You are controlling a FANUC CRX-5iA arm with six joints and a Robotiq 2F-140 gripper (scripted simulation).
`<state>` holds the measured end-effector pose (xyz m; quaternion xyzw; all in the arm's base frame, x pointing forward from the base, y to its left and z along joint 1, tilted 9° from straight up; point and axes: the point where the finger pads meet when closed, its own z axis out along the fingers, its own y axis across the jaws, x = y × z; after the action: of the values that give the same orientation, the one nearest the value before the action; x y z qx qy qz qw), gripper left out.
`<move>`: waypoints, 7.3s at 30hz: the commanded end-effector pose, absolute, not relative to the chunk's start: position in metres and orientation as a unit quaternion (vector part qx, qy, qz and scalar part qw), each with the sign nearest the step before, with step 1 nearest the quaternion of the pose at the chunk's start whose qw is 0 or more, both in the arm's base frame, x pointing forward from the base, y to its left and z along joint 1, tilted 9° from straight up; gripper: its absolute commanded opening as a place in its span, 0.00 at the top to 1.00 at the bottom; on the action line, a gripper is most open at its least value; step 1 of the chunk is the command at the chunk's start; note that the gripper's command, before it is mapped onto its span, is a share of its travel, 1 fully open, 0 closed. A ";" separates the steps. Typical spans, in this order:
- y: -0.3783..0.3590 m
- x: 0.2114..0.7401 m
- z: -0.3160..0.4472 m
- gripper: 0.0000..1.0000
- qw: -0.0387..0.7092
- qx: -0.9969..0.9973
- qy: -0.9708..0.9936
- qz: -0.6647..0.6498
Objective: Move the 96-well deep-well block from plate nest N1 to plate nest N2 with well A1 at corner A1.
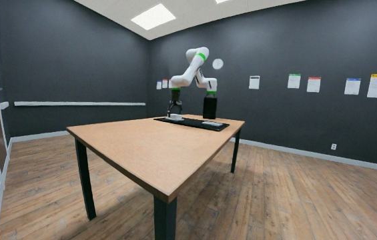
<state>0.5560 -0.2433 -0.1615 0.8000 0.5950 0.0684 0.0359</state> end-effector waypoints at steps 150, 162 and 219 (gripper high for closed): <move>-0.159 0.543 -0.090 0.90 0.041 0.761 0.644 0.066; -0.125 0.542 -0.089 0.90 0.041 0.761 0.644 0.066; 0.045 0.536 -0.086 0.90 0.041 0.761 0.644 0.066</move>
<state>0.5360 0.0381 -0.0869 0.7609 0.6443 0.0660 0.0399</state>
